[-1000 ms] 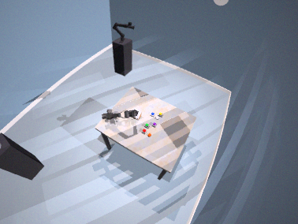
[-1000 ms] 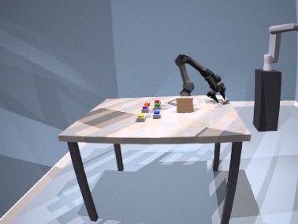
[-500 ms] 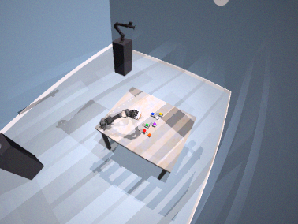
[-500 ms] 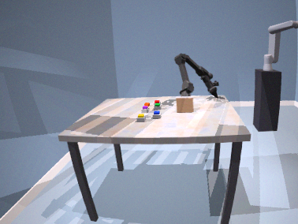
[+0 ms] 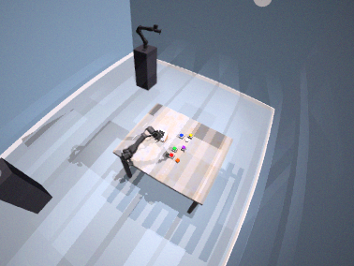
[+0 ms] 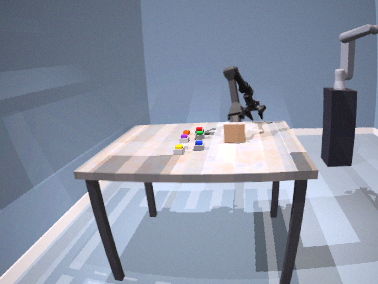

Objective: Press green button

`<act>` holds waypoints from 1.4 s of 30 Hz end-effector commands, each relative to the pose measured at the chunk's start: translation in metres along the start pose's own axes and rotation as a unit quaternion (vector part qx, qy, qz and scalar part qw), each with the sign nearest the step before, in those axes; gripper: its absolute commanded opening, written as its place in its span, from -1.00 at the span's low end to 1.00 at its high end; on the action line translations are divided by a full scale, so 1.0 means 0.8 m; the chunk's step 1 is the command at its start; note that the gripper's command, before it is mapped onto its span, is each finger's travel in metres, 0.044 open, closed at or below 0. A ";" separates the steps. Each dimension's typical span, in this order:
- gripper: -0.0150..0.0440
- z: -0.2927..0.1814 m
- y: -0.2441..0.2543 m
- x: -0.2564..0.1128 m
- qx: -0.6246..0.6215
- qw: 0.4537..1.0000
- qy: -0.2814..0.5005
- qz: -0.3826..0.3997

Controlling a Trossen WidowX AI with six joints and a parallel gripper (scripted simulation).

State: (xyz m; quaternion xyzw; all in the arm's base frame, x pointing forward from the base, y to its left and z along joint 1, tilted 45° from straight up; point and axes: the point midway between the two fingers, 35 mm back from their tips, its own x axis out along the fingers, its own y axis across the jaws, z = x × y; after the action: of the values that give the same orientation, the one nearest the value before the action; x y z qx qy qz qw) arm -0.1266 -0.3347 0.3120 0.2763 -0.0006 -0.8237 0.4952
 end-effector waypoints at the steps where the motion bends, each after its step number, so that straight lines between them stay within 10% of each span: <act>1: 0.86 -0.017 0.080 -0.030 -0.094 0.991 0.006 0.094; 22: 0.86 -0.275 0.233 -0.165 -0.347 0.898 0.173 0.207; 42: 0.86 -0.488 0.152 -0.286 -0.632 0.710 0.254 0.178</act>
State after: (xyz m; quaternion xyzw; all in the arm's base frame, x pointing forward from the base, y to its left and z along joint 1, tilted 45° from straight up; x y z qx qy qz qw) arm 0.2319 -0.1352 0.1326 0.1530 0.5518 -0.4530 0.6833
